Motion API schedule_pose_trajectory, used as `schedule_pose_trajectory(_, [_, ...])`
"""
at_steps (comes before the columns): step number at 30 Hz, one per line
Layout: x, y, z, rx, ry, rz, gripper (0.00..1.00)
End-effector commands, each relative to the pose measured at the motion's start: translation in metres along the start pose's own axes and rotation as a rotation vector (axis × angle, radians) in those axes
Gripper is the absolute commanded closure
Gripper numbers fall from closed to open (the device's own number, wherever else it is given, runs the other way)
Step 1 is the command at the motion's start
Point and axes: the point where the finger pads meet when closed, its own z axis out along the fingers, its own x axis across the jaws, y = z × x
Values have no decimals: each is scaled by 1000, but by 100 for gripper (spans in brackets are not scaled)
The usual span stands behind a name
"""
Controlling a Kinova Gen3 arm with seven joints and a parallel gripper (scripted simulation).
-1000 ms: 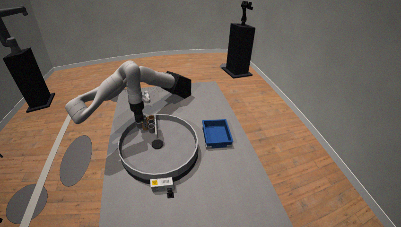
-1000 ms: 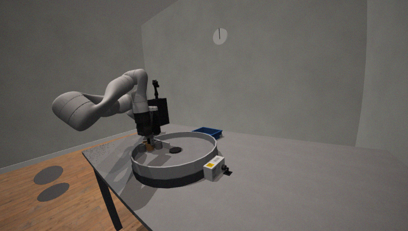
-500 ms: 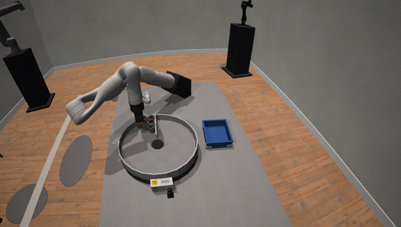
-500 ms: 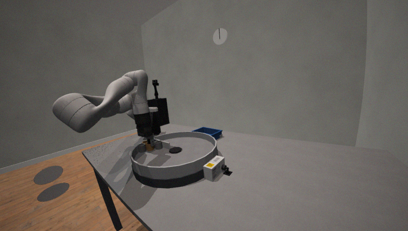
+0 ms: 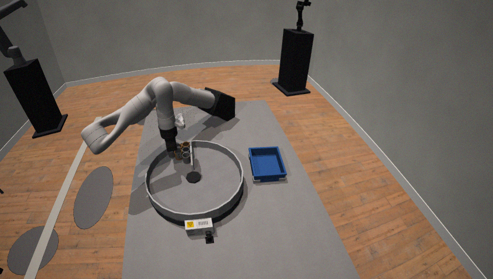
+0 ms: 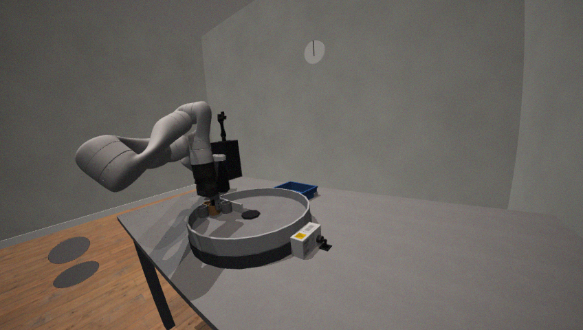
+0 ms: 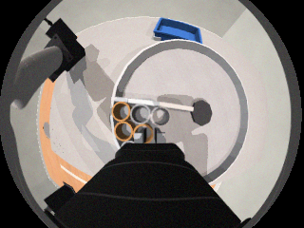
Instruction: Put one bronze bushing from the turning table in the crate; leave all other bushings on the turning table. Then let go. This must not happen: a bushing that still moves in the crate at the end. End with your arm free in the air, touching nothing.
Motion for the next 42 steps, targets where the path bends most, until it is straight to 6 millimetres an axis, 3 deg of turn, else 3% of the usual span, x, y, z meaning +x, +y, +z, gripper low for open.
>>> schedule_pose_trajectory(1, [-1,0,3,0,-3,-1,55])
schedule_pose_trajectory(14, [-1,0,5,0,-3,-1,55])
schedule_pose_trajectory(15, [-1,0,5,0,-2,-1,100])
schedule_pose_trajectory(42, [2,0,4,0,6,2,100])
